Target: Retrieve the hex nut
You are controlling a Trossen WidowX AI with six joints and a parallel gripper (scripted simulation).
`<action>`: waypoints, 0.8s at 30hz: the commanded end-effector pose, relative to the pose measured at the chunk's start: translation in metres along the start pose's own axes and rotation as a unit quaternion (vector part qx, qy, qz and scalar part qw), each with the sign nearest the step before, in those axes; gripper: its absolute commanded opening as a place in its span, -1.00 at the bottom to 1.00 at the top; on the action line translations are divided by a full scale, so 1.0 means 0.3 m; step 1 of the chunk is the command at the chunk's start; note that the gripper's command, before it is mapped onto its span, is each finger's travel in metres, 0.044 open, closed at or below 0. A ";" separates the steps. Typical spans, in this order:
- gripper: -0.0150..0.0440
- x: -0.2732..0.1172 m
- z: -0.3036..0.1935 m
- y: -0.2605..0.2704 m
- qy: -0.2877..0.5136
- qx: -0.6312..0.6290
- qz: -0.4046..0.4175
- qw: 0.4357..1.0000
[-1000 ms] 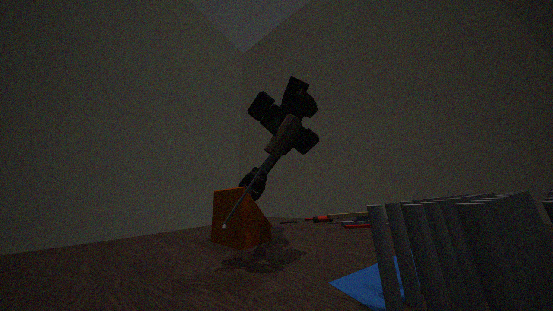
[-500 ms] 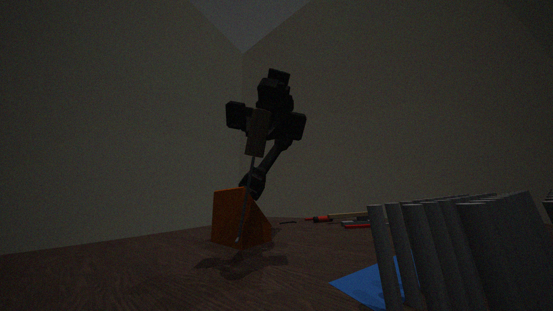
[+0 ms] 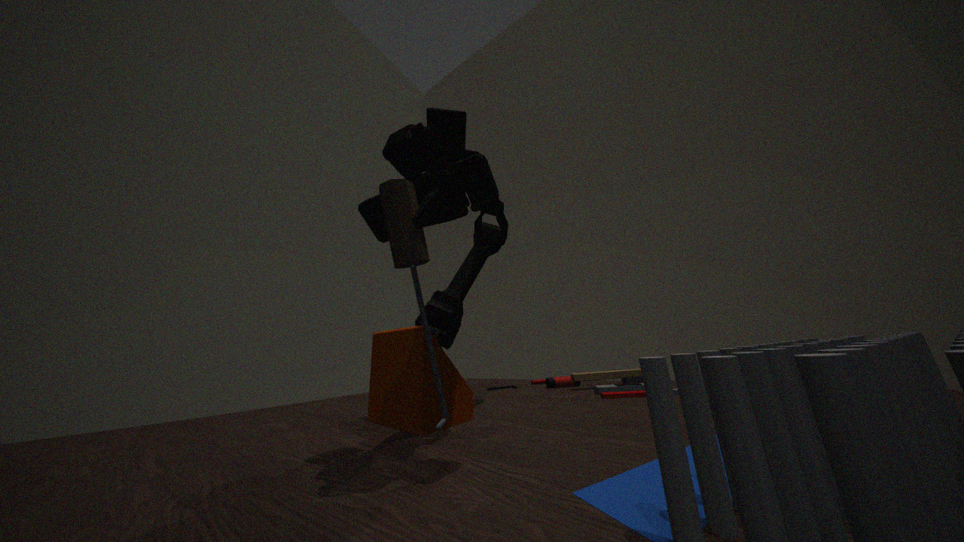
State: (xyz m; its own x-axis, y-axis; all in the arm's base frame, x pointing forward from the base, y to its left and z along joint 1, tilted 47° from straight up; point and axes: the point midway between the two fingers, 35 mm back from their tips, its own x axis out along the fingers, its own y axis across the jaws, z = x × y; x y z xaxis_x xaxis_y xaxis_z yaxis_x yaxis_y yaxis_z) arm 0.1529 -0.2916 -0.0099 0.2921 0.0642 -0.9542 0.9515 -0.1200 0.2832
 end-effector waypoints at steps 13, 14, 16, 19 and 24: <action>-0.49 0.043 0.099 -0.152 -0.002 0.275 -0.010 0.961; -0.49 0.046 0.104 -0.163 -0.002 0.291 -0.010 0.957; -0.49 0.052 0.113 -0.183 -0.002 0.324 -0.011 0.946; -0.49 0.061 0.125 -0.214 -0.001 0.373 -0.013 0.928; -0.49 0.077 0.143 -0.266 0.000 0.452 -0.015 0.892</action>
State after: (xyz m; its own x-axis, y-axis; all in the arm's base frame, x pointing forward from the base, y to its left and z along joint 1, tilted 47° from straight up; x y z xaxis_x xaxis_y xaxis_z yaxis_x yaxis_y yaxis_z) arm 0.0889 -0.3178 -0.0538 0.2721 0.0874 -0.9583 0.5775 -0.8114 0.0900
